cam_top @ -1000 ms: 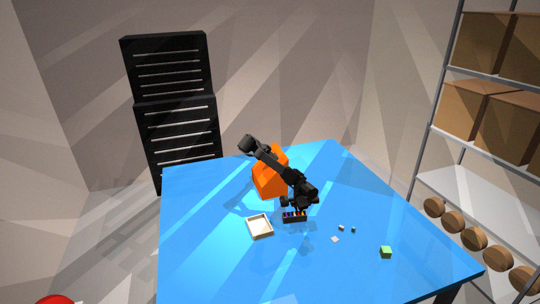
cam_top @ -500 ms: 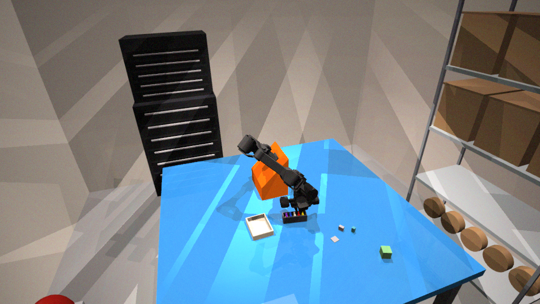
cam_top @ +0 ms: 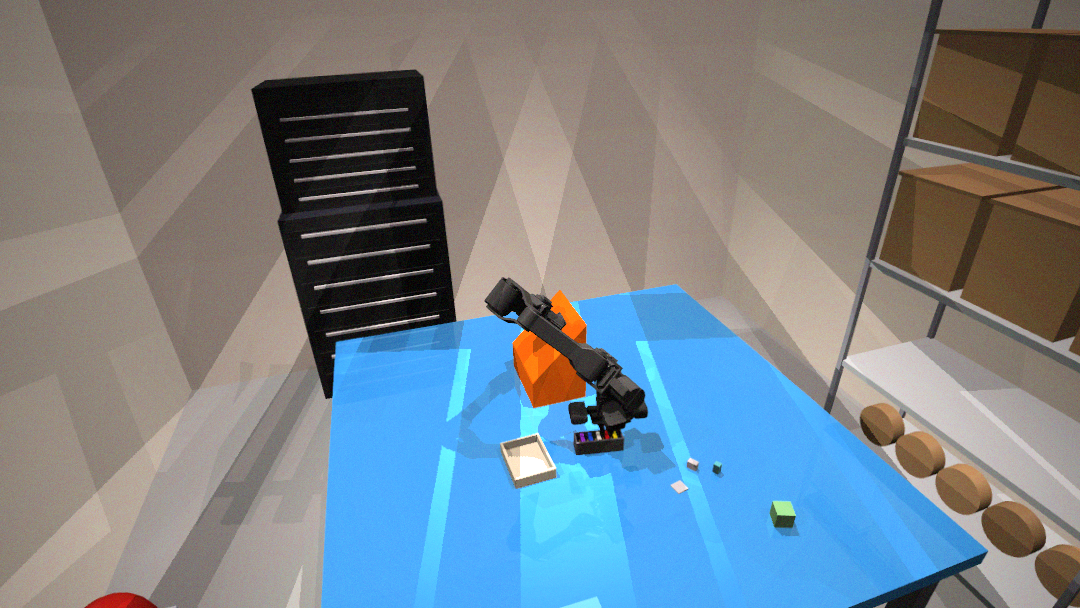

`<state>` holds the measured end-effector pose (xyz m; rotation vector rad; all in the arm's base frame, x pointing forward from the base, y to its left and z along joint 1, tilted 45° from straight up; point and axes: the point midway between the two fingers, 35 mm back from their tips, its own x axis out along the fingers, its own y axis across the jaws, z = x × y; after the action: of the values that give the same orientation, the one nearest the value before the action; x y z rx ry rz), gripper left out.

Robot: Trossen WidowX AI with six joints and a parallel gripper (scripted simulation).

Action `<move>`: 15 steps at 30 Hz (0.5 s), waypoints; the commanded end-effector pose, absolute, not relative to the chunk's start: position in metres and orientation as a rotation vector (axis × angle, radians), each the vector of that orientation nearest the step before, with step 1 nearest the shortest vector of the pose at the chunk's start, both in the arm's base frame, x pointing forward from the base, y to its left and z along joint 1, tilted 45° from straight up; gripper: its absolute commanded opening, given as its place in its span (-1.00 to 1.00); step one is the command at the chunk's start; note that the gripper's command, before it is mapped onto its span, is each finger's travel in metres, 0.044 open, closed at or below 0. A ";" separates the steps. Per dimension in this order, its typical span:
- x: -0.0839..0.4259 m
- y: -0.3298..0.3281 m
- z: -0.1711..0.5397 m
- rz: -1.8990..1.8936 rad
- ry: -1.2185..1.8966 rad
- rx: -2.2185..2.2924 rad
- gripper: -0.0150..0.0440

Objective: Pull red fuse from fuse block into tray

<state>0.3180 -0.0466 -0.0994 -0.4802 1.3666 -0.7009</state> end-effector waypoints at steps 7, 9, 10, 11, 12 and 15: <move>0.318 -0.047 -0.099 -0.701 1.366 -0.480 -0.49; 0.318 -0.047 -0.099 -0.701 1.366 -0.480 -0.49; 0.318 -0.047 -0.099 -0.701 1.367 -0.480 -0.49; 0.318 -0.046 -0.099 -0.701 1.367 -0.480 -0.49; 0.318 -0.046 -0.099 -0.701 1.367 -0.480 -0.49; 0.318 -0.045 -0.098 -0.701 1.367 -0.480 -0.49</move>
<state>0.3178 -0.0461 -0.0989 -0.4828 1.3682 -0.6993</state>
